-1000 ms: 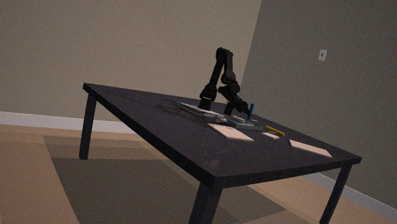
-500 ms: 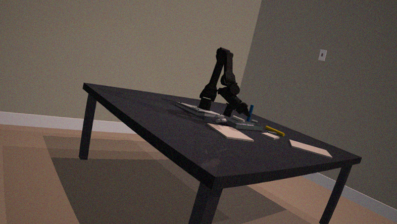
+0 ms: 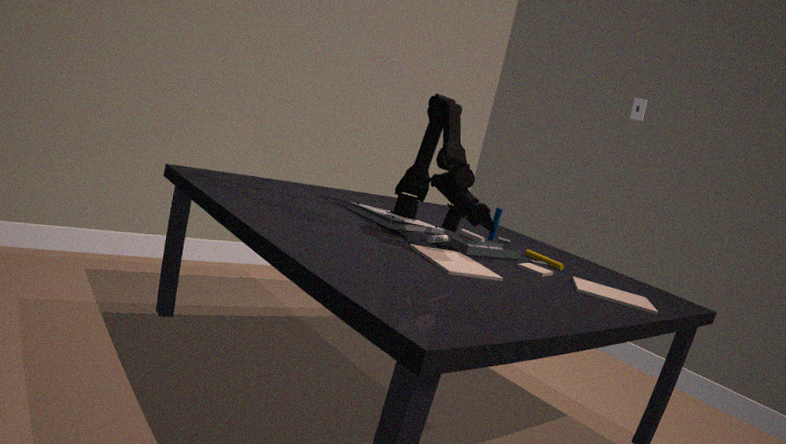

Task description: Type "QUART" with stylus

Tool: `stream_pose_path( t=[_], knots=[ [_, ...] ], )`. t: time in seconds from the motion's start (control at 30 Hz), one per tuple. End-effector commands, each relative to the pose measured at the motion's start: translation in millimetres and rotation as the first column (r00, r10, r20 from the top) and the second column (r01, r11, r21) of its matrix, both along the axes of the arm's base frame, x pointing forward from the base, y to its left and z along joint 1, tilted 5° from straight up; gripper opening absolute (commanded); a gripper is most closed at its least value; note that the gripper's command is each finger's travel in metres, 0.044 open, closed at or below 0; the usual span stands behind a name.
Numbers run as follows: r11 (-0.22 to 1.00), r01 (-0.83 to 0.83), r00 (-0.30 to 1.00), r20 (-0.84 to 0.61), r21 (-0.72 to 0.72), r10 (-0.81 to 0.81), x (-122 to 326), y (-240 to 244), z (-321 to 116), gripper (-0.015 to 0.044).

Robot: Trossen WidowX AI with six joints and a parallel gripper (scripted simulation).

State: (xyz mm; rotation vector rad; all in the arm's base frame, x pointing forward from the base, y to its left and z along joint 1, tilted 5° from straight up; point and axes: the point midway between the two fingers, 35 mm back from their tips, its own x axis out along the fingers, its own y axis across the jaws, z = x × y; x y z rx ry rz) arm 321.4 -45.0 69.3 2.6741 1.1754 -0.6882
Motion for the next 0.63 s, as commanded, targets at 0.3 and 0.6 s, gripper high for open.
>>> stream_pose_path(
  t=[0.3, 0.6],
  knots=[
    [1.000, 0.000, 1.000, 0.006, -0.001, 0.000, 1, -3, 37, 0.0081],
    [1.000, 0.003, 1.000, 0.003, -0.001, -0.003, 1, -3, 33, 0.0081]
  ],
)
